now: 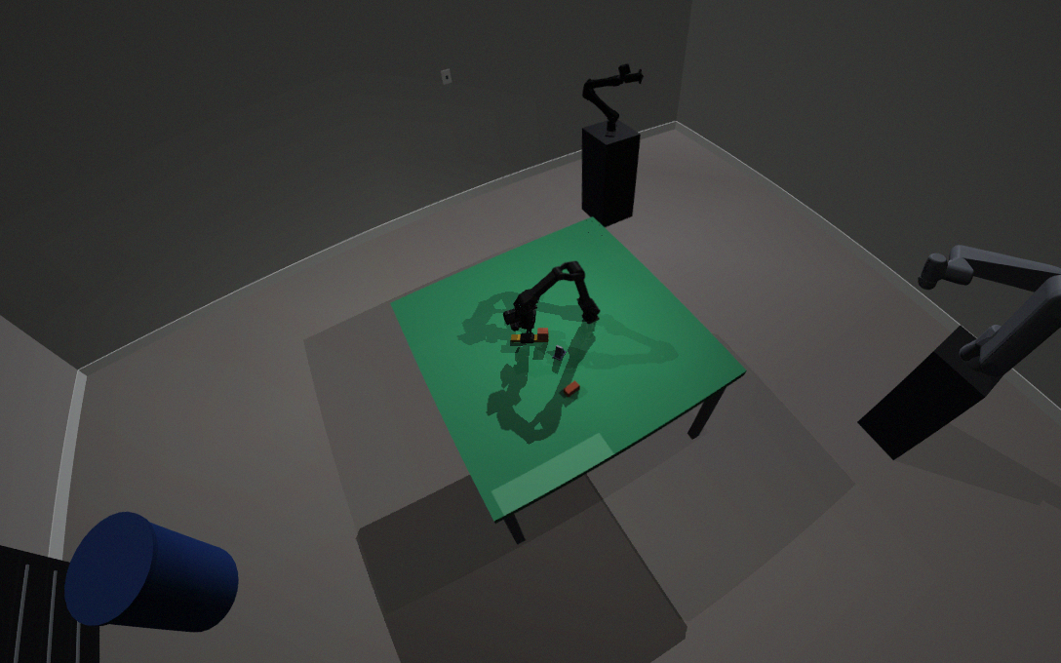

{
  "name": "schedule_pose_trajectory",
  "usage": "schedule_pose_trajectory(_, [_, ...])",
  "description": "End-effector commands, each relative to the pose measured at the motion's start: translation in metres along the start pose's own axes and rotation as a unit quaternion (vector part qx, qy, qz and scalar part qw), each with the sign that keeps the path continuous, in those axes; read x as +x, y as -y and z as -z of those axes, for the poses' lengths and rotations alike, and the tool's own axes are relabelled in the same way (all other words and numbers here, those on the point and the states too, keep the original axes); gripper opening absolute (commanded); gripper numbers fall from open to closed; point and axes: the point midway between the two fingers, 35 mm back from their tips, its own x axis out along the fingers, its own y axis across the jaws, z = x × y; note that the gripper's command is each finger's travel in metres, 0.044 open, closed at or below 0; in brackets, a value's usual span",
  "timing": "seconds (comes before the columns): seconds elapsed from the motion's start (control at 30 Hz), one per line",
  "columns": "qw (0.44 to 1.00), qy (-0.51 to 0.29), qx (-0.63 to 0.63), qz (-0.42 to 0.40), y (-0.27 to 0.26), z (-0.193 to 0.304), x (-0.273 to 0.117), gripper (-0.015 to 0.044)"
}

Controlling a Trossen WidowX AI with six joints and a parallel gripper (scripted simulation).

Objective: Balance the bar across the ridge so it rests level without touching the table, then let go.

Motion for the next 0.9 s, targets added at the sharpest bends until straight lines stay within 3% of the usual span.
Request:
schedule_pose_trajectory(0.0, [1.000, -0.005, -0.003, 0.000, 0.0003, 0.0016, 0.0091, 0.0315])
schedule_pose_trajectory(0.7, [1.000, -0.005, -0.003, 0.000, 0.0004, 0.0019, 0.0164, 0.0315])
schedule_pose_trajectory(0.87, [1.000, -0.004, 0.000, 0.002, 0.0008, 0.0018, 0.0158, 0.0184])
